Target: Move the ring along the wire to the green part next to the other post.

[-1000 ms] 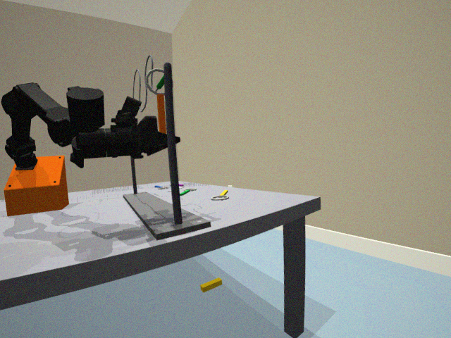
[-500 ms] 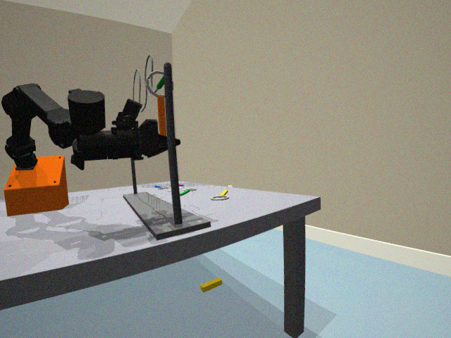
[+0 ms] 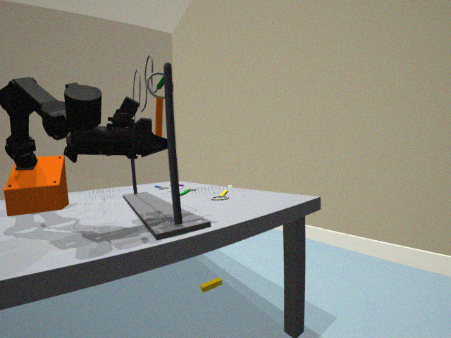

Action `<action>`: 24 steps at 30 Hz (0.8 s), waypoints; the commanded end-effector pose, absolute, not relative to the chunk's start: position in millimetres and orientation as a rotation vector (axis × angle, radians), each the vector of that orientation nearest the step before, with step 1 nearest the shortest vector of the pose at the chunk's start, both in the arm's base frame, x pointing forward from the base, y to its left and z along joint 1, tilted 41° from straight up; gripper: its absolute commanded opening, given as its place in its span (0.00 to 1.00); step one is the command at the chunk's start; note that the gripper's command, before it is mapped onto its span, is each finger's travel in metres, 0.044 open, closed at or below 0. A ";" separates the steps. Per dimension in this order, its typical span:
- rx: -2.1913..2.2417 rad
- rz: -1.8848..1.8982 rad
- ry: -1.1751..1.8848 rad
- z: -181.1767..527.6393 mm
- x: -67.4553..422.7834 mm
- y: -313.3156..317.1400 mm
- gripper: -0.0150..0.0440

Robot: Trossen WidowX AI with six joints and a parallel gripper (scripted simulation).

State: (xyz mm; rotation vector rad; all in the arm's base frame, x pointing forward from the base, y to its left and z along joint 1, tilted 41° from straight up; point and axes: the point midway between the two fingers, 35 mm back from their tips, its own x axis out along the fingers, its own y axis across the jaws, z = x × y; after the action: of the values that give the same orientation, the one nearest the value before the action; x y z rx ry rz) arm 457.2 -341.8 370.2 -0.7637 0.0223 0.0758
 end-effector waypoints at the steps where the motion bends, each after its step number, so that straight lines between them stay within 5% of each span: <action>1: -0.766 0.053 0.081 367.0 448.8 -340.0 0.00; 24: -0.733 -0.079 0.448 357.8 397.3 -315.3 0.00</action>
State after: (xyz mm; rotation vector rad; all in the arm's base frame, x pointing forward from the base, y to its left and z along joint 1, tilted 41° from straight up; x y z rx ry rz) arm 400.2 -317.5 365.8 -0.7494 0.4134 -0.0784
